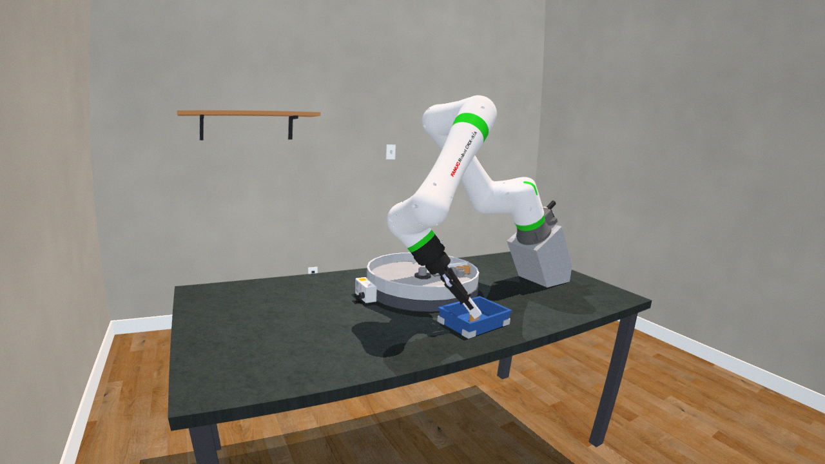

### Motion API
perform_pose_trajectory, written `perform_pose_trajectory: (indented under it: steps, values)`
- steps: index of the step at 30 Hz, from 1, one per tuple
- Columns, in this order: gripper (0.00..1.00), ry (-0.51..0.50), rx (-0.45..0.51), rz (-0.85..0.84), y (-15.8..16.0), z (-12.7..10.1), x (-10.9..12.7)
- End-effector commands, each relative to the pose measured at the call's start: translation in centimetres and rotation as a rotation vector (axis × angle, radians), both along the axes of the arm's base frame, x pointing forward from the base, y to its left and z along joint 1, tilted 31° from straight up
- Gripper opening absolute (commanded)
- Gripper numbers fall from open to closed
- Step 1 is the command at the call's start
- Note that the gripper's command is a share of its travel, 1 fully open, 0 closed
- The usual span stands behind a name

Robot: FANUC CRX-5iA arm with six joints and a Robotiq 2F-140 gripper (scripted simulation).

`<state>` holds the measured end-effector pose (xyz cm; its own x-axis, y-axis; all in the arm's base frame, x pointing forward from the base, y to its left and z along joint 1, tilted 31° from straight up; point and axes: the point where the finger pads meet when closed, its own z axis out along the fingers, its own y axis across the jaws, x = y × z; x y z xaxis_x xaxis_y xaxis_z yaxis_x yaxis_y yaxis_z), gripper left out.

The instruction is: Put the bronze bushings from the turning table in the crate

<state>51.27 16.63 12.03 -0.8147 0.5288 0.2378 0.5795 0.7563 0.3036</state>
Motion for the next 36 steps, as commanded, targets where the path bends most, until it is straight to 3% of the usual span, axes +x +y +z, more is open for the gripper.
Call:
perform_pose_trajectory:
  steps: [1,14,15,36]
  values:
    - [0.00,0.000,0.000,0.000,0.00,0.02,0.01]
    - [0.00,0.000,0.000,0.000,0.00,0.02,0.01]
    - [0.07,0.000,0.000,0.000,0.00,0.02,0.01]
    - [0.07,0.000,0.000,0.000,0.00,0.02,0.01]
